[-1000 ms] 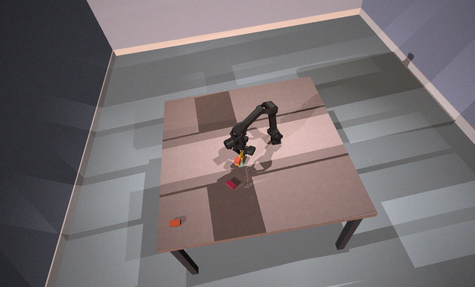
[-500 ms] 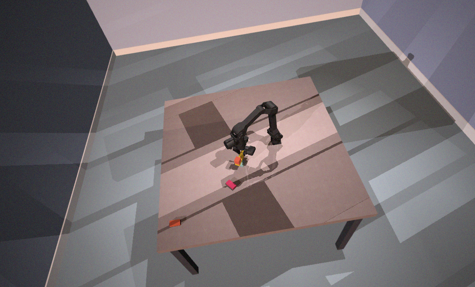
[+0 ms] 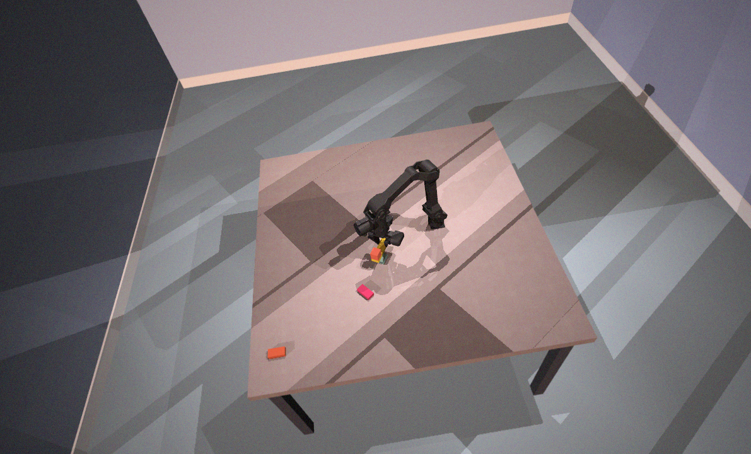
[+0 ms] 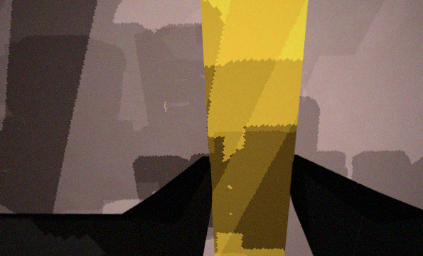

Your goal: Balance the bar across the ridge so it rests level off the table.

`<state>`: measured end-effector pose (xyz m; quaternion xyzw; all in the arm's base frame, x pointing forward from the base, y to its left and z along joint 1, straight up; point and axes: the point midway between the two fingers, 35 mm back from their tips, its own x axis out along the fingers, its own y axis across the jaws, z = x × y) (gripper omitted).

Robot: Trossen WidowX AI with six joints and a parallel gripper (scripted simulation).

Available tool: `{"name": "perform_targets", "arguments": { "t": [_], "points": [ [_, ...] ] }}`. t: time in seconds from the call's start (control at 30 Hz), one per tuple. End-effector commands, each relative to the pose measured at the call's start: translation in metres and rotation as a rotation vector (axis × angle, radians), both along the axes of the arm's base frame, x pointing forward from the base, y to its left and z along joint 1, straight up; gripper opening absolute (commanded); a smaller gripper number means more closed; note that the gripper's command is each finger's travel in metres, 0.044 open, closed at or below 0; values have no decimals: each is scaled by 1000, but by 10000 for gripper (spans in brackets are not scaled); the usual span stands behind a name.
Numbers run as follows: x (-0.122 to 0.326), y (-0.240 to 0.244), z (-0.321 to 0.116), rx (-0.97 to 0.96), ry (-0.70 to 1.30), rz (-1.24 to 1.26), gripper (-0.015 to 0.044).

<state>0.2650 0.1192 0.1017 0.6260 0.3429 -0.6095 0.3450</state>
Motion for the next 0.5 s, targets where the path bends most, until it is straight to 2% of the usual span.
{"name": "perform_targets", "arguments": {
  "t": [0.0, 0.47],
  "points": [
    [0, 0, -2, 1, 1, 3, 0],
    [0, 0, -3, 1, 1, 3, 0]
  ]
}}
